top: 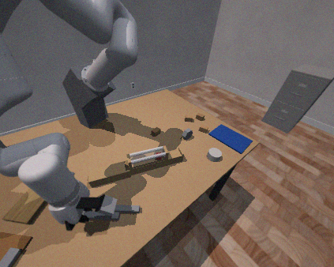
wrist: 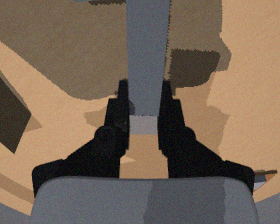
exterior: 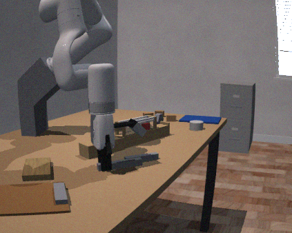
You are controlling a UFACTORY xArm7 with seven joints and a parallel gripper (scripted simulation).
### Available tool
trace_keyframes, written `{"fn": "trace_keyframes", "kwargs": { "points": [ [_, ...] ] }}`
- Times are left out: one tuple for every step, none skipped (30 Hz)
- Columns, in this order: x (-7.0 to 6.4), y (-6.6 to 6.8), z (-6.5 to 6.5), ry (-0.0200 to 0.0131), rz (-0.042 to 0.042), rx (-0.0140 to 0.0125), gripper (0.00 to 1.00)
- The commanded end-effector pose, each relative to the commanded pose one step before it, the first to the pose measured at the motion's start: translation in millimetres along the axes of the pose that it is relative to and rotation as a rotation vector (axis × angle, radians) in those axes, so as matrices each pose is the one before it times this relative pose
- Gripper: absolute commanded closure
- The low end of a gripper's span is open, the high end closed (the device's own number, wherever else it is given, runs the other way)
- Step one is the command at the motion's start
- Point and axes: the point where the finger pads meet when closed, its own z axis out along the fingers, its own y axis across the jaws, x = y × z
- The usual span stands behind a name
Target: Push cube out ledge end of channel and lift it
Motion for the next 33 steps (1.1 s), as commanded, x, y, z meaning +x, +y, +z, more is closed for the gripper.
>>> {"fn": "trace_keyframes", "kwargs": {
  "points": [
    [-0.43, 1.27, -0.88, -0.00084, 0.00001, -0.00273, 1.0],
    [0.0, 0.0, 0.0, 0.0, 0.0, 0.0, 1.0],
    [0.0, 0.0, 0.0, 0.0, 0.0, 0.0, 1.0],
    [0.0, 0.0, 0.0, 0.0, 0.0, 0.0, 1.0],
    [0.0, 0.0, -0.19, 0.0, 0.0, 0.0, 1.0],
    [0.0, 0.01, -1.22, -0.00001, -0.00001, 0.0, 1.0],
    [0.0, 0.0, -2.93, 0.0, 0.0, 0.0, 1.0],
    [0.0, 0.0, -5.01, 0.0, 0.0, 0.0, 1.0],
    [0.0, 0.01, -7.17, -0.00001, -0.00001, 0.0, 1.0],
    [0.0, 0.0, -9.18, 0.0, 0.0, 0.0, 1.0],
    [0.0, 0.0, -10.85, 0.0, 0.0, 0.0, 1.0],
    [0.0, -0.01, -12.02, 0.0, 0.00001, 0.0, 1.0],
    [0.0, 0.01, -12.29, 0.0, 0.0, 0.0, 1.0],
    [0.0, 0.0, -11.89, 0.0, 0.0, 0.0, 1.0],
    [0.0, 0.01, -10.97, 0.0, 0.0, 0.0, 1.0],
    [0.0, 0.0, -9.65, 0.0, 0.0, 0.0, 1.0],
    [0.0, -0.01, -8.01, 0.0, 0.0, 0.0, 1.0],
    [0.0, 0.01, -6.16, 0.0, 0.0, 0.0, 1.0],
    [0.0, 0.0, -4.27, 0.0, 0.0, 0.0, 1.0],
    [0.0, 0.0, 0.0, 0.0, 0.0, 0.0, 1.0],
    [0.0, 0.0, 0.0, 0.0, 0.0, 0.0, 1.0],
    [0.0, 0.0, -2.48, 0.0, 0.0, 0.0, 1.0],
    [0.0, -0.01, -1.03, 0.0, 0.0, 0.0, 1.0],
    [0.0, 0.0, -0.16, 0.0, 0.0, 0.0, 1.0],
    [0.0, 0.0, 0.0, 0.0, 0.0, 0.0, 1.0],
    [0.0, 0.0, 0.0, 0.0, 0.0, 0.0, 1.0],
    [0.0, 0.0, 0.0, 0.0, 0.0, 0.0, 1.0],
    [0.0, 0.0, 0.0, 0.0, 0.0, 0.0, 1.0],
    [0.0, 0.0, 0.0, 0.0, 0.0, 0.0, 1.0],
    [0.0, 0.0, 0.0, 0.0, 0.0, 0.0, 1.0],
    [0.0, 0.0, 0.0, 0.0, 0.0, 0.0, 1.0],
    [0.0, 0.0, 0.0, 0.0, 0.0, 0.0, 1.0],
    [0.0, 0.0, 0.0, 0.0, 0.0, 0.0, 1.0]
  ]
}}
